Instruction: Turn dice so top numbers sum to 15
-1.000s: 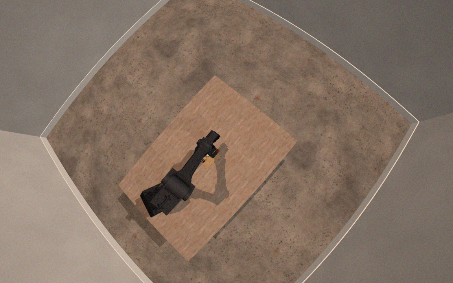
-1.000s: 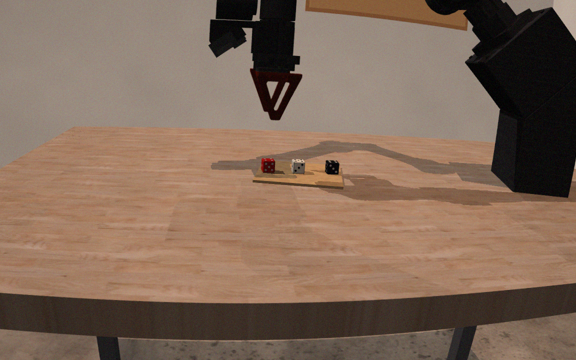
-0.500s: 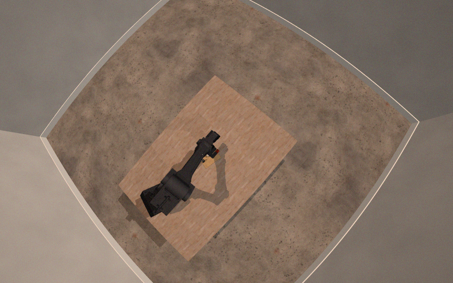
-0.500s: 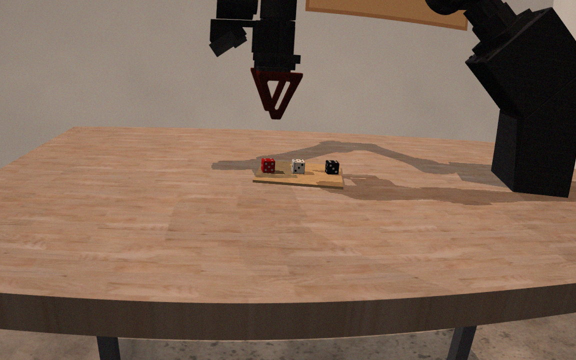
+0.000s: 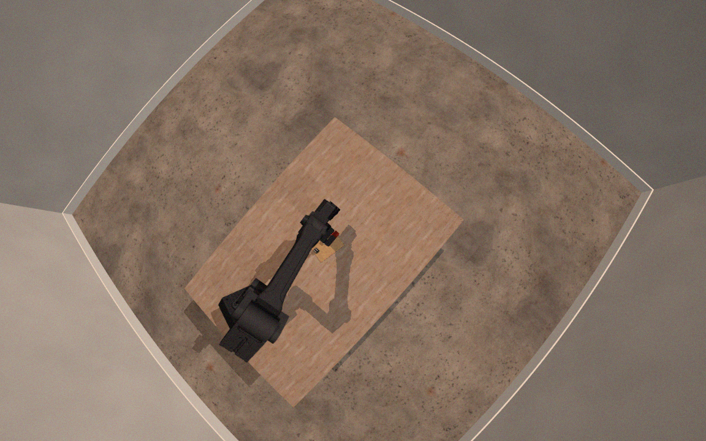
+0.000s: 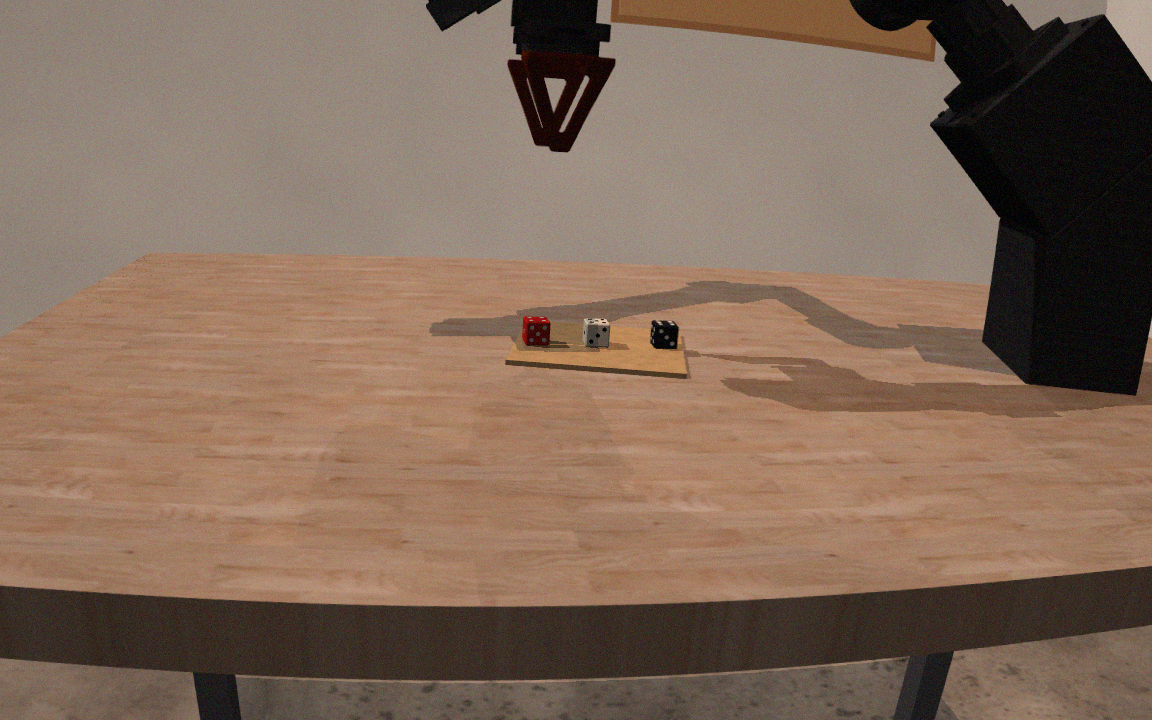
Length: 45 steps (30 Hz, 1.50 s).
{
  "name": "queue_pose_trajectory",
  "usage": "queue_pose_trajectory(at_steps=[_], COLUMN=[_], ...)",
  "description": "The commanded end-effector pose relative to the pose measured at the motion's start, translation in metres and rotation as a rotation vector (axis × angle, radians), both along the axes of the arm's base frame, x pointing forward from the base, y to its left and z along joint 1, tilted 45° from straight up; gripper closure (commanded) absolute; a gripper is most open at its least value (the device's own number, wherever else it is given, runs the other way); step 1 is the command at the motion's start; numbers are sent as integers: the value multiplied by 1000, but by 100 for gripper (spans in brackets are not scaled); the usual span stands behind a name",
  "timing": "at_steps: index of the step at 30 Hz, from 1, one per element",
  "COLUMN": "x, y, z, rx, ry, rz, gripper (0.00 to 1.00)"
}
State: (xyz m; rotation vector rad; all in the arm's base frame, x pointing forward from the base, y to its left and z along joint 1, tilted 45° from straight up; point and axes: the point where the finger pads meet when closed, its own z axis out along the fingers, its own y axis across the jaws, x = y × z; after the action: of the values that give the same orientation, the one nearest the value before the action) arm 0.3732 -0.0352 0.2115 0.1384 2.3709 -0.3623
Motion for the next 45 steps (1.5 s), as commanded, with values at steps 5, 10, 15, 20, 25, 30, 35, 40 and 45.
queue_pose_trajectory(at_steps=[5, 10, 15, 20, 25, 30, 35, 40, 45], x=[-7, -12, -9, -9, -9, -9, -9, -9, -9], y=[11, 7, 7, 7, 7, 7, 7, 7, 7], z=[46, 51, 44, 44, 44, 44, 44, 44, 44], rx=[15, 16, 14, 12, 12, 12, 12, 12, 12], ry=[-55, -56, -37, -37, -37, -37, -37, -37, -37], rz=[-8, -24, -22, -20, -20, -20, -20, -20, -20], gripper=[0, 0, 0, 0, 0, 0, 0, 0, 0])
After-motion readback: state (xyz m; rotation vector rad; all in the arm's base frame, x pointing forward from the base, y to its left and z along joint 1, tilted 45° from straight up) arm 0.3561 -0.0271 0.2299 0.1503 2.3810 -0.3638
